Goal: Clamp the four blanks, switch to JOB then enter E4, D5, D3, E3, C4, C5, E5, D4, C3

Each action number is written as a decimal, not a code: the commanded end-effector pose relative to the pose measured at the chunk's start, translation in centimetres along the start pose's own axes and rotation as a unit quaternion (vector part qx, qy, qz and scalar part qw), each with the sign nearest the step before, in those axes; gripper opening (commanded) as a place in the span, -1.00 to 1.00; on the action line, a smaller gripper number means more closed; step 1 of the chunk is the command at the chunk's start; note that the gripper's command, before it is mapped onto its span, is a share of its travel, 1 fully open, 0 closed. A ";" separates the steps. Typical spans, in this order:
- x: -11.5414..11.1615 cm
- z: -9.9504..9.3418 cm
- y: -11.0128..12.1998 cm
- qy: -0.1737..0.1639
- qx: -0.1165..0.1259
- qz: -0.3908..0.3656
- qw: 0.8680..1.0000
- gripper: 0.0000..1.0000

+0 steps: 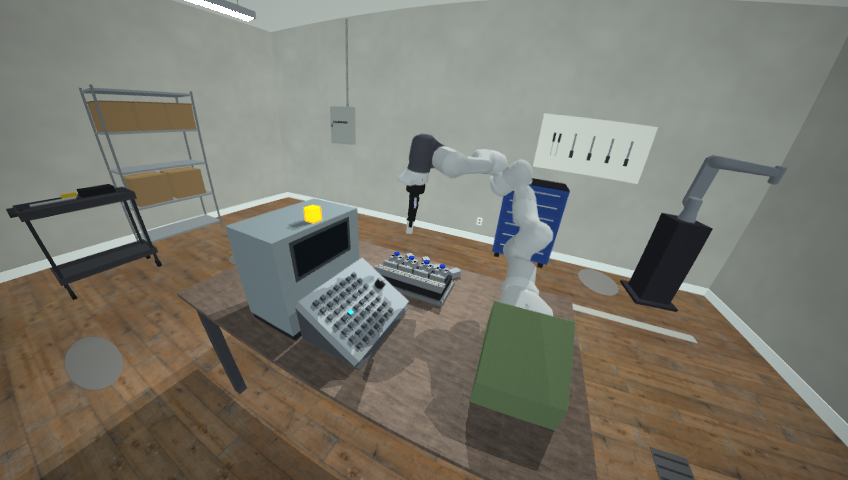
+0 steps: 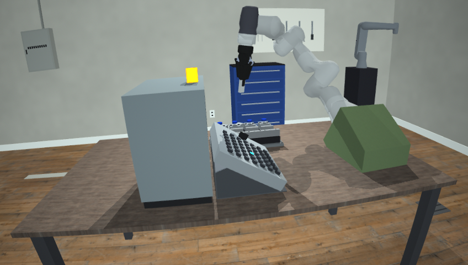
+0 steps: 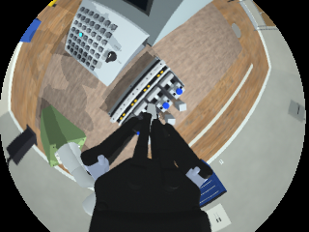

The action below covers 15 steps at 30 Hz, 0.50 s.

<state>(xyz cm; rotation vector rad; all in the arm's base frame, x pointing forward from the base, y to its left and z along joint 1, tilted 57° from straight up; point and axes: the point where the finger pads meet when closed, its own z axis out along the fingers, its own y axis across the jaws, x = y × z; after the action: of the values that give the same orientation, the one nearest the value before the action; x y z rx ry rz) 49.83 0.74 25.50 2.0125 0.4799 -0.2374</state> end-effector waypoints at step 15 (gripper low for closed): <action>-1.2 0.4 -0.5 -0.051 0.054 0.264 0.962 -1.00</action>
<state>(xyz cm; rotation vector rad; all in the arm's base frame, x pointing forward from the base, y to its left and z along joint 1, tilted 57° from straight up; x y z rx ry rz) 48.78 0.23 25.60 2.1513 0.0117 -0.1115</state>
